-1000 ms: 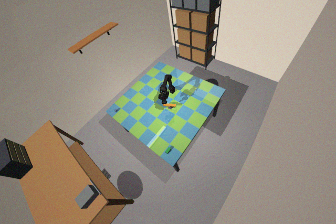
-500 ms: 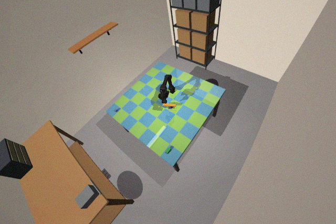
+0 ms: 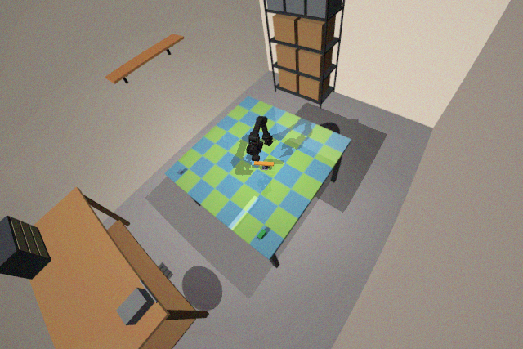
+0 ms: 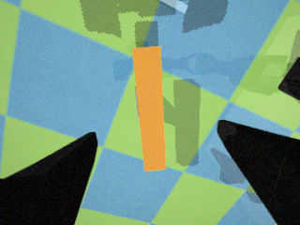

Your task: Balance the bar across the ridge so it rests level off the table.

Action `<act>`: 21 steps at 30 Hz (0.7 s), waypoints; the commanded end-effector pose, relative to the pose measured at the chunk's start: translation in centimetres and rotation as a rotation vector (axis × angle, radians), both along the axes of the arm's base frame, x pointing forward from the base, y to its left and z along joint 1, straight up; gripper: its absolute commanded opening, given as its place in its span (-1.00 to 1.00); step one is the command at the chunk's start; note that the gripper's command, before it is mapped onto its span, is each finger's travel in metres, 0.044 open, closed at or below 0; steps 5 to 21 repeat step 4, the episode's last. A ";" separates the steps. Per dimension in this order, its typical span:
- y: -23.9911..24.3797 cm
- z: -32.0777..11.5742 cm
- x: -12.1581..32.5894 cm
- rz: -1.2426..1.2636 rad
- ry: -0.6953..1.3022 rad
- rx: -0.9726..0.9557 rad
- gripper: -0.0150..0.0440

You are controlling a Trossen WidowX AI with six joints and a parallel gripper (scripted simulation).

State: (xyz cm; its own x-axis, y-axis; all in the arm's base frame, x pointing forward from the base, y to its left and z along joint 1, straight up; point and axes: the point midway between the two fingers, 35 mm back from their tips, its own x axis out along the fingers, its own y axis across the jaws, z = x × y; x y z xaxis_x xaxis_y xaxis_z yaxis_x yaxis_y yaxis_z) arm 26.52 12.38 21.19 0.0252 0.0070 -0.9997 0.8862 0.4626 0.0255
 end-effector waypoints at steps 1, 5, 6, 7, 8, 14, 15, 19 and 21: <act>0.0 0.0 0.0 0.000 0.001 -0.001 1.00; 0.0 0.0 0.0 0.000 0.001 -0.001 1.00; 0.0 0.0 0.0 0.000 0.001 -0.001 1.00; 0.0 0.0 0.0 0.000 0.001 -0.001 1.00; 0.0 0.0 0.0 0.000 0.001 -0.001 1.00; 0.0 0.0 0.0 0.000 0.001 -0.001 1.00; 0.0 0.0 0.0 0.000 0.001 -0.001 1.00; 0.0 0.0 0.0 0.000 0.001 -0.001 1.00; 0.0 0.0 0.0 0.000 0.001 -0.001 1.00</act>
